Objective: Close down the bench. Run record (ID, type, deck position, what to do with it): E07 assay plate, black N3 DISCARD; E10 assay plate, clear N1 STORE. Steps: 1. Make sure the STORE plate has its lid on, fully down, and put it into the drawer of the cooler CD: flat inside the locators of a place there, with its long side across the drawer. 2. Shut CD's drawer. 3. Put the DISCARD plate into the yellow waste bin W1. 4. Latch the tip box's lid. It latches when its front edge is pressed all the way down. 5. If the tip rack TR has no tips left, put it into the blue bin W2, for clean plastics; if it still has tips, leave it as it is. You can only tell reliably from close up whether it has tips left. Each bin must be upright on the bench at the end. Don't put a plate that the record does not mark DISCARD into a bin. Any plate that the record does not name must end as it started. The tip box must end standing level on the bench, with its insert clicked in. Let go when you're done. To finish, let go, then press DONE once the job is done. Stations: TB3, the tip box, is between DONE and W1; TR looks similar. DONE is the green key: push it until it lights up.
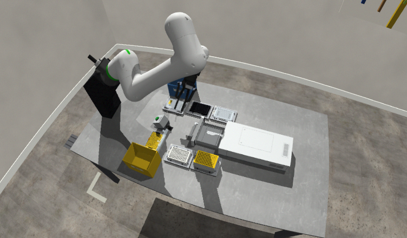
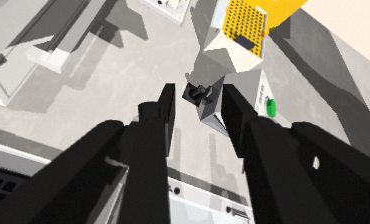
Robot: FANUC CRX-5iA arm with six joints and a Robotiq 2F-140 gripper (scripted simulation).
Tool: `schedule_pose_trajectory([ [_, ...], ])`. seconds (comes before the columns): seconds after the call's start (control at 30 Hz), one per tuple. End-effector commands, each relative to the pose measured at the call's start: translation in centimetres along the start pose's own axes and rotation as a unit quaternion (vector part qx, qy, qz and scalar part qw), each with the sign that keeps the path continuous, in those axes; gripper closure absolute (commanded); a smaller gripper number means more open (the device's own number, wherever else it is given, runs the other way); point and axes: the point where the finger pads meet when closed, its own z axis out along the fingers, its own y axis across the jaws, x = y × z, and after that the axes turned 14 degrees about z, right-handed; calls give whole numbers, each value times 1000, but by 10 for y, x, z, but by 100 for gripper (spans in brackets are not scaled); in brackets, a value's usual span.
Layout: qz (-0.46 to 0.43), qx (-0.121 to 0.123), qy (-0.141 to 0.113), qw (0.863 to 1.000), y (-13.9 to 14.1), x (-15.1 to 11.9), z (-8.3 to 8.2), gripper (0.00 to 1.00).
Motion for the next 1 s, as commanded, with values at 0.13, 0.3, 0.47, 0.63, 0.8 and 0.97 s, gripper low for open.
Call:
schedule_pose_trajectory([
  [0.13, -83, -55, -34, 994, 5, 24, 12, 90],
  [0.3, -149, -84, -74, 983, 10, 43, 20, 90],
  [0.47, -212, -102, -121, 964, 14, 55, 23, 90],
  [0.63, -256, -105, -159, 948, 16, 66, 24, 90],
  [0.8, -302, -99, -201, 927, 19, 80, 22, 90],
  [0.97, -356, -78, -252, 896, 20, 90, 20, 90],
])
